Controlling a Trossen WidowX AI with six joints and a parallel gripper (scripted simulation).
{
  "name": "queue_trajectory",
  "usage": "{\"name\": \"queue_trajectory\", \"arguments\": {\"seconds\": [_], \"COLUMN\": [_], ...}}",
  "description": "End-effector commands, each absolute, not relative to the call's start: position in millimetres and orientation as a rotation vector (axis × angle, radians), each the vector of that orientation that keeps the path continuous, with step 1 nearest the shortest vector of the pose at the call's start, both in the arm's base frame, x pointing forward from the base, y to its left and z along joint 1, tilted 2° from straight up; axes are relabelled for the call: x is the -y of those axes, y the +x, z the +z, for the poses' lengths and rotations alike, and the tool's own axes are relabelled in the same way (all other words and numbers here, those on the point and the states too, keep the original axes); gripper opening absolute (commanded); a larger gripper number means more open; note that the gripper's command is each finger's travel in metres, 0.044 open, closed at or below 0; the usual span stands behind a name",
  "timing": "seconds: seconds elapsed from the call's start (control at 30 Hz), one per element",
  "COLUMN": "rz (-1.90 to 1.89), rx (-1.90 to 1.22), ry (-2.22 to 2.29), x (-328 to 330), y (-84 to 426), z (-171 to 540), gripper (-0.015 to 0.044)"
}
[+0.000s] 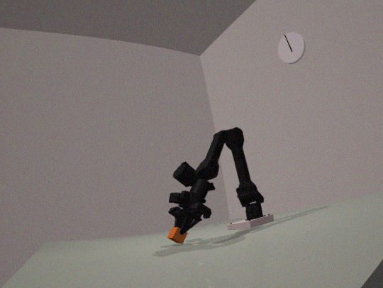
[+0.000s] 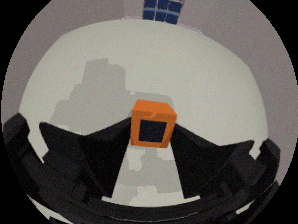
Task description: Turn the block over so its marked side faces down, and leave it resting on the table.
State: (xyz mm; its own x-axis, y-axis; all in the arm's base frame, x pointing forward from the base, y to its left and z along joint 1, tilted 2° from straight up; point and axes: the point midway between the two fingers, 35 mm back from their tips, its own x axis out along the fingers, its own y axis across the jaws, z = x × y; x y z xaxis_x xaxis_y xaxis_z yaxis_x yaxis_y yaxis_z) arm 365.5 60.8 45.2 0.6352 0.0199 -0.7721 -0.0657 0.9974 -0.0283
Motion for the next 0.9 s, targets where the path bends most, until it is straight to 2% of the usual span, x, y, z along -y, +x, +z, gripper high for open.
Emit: {"name": "queue_trajectory", "arguments": {"seconds": [0.0,0.87], "rz": [0.049,0.054], "rx": [-0.826,-0.485], "ry": [-0.063,-0.046], "x": [-60.3,-57.4], "y": [366.4,352.6], "z": [37.0,31.1], "gripper": [0.0000,0.0000]}}
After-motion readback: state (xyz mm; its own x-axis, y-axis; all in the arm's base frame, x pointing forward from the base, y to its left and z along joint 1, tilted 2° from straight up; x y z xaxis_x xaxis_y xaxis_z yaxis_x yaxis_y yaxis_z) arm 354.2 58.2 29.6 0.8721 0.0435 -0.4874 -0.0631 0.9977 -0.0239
